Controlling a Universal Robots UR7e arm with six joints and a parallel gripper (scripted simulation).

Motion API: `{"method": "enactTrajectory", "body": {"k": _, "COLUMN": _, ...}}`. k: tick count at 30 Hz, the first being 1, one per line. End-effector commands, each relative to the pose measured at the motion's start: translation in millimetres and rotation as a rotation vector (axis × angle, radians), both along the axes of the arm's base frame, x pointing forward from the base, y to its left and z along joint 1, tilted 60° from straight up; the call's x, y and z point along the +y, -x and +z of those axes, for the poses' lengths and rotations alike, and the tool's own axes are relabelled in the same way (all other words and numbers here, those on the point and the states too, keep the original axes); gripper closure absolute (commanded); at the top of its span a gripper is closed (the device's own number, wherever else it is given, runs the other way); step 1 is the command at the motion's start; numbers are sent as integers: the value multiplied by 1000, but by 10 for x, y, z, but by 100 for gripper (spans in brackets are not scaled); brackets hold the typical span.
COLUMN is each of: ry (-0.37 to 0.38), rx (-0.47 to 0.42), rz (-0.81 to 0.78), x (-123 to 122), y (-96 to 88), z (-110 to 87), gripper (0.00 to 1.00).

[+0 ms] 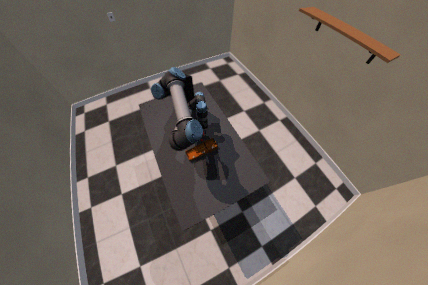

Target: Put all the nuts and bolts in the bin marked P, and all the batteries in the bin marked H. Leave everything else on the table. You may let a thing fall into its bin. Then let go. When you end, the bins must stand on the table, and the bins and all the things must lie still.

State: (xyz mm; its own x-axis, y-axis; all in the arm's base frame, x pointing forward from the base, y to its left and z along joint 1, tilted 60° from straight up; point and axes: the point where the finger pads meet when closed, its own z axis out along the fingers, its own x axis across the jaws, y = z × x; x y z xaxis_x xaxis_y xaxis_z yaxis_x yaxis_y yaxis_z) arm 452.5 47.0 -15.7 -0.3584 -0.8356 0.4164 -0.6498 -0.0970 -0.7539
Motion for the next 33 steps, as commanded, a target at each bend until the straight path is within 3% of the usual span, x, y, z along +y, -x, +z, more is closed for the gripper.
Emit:
{"method": "enactTrajectory", "body": {"k": 1, "ry": -1, "rx": -2, "rz": 4, "x": -14, "y": -35, "z": -19, "gripper": 46}}
{"method": "enactTrajectory", "body": {"k": 26, "ry": -1, "rx": -2, "rz": 4, "x": -82, "y": -114, "z": -79, "gripper": 46}}
{"method": "enactTrajectory", "body": {"k": 27, "ry": -1, "rx": -2, "rz": 4, "x": -82, "y": -114, "z": -79, "gripper": 76}}
{"method": "enactTrajectory", "body": {"k": 33, "ry": -1, "rx": -2, "rz": 4, "x": -81, "y": -113, "z": -79, "gripper": 76}}
